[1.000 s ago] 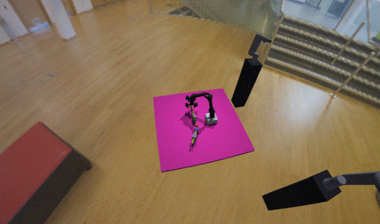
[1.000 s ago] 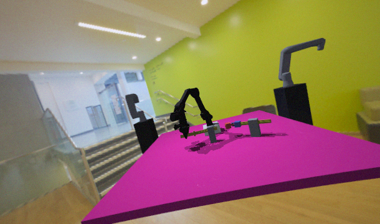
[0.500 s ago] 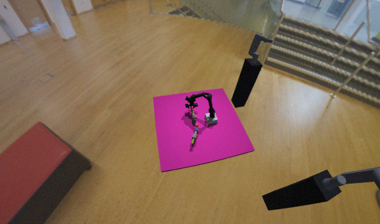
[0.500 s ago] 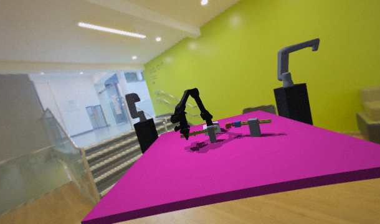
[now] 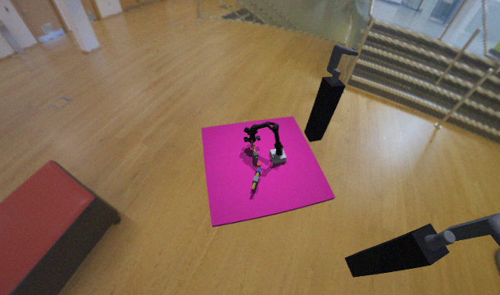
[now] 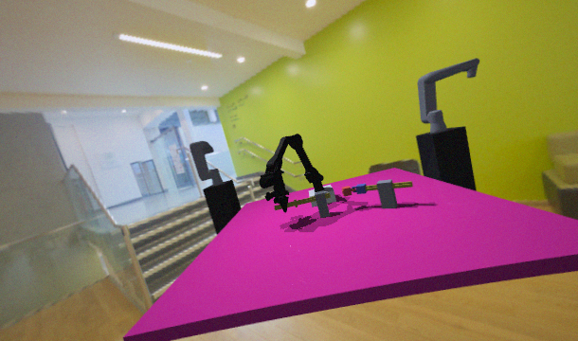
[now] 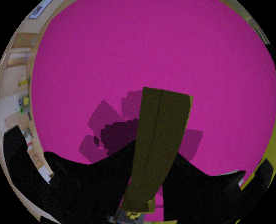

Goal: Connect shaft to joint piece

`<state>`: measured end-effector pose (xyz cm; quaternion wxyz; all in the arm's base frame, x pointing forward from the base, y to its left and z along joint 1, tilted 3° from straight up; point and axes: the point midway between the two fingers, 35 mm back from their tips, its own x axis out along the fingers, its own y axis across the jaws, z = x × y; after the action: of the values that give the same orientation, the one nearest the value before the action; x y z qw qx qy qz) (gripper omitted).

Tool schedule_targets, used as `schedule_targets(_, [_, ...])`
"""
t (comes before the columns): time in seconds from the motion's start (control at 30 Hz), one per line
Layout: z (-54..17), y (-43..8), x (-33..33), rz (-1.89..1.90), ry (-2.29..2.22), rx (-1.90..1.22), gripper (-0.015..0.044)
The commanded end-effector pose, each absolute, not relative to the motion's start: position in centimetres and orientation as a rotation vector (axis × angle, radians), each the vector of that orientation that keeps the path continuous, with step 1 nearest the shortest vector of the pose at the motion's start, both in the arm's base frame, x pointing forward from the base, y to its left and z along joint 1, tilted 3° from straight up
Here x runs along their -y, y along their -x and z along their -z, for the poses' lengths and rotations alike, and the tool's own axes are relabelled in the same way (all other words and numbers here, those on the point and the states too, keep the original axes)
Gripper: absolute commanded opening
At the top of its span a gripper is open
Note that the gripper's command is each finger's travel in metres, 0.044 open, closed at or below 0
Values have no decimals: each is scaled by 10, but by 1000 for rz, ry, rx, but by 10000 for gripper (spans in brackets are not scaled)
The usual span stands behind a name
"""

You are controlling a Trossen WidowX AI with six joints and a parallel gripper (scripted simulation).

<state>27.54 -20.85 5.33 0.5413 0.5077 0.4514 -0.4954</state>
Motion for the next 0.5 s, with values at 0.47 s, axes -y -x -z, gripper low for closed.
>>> schedule_targets(0.47, [-53,-275,208,1178,-1207,-1072,67])
